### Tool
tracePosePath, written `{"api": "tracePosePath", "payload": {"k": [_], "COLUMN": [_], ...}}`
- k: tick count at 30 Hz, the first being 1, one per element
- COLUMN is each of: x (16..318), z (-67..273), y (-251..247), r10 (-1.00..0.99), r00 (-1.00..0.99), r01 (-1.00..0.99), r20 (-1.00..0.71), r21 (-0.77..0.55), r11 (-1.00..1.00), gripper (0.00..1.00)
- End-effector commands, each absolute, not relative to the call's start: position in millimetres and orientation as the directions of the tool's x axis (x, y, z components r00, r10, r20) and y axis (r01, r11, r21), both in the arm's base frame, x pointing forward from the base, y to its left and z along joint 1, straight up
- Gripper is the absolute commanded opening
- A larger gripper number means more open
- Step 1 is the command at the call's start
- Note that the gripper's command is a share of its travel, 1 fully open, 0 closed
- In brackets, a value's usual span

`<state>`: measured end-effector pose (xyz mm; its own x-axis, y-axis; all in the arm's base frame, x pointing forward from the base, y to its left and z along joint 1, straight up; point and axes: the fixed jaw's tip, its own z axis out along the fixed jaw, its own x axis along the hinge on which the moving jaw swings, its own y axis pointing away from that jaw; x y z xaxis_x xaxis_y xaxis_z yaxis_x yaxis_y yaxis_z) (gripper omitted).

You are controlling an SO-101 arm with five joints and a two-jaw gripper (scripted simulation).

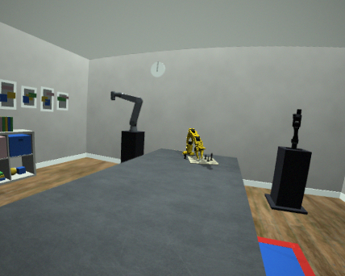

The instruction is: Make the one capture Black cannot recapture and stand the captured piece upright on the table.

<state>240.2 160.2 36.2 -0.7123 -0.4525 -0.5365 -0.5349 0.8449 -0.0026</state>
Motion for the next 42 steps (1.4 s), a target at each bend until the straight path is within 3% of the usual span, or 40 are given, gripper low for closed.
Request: {"api": "tracePosePath", "payload": {"k": [1, 32, 42], "x": [237, 239, 238], "z": [31, 36, 56], "y": [159, 157, 157], "r10": [-0.45, -0.444, -0.444], "r00": [-0.722, -0.725, -0.725], "r01": [-0.531, -0.523, -0.523], "r20": [-0.526, -0.526, -0.526], "r21": [0.003, 0.003, 0.003], "r11": [0.847, 0.852, 0.852], "gripper": [0.12, 0.12, 0.12]}}
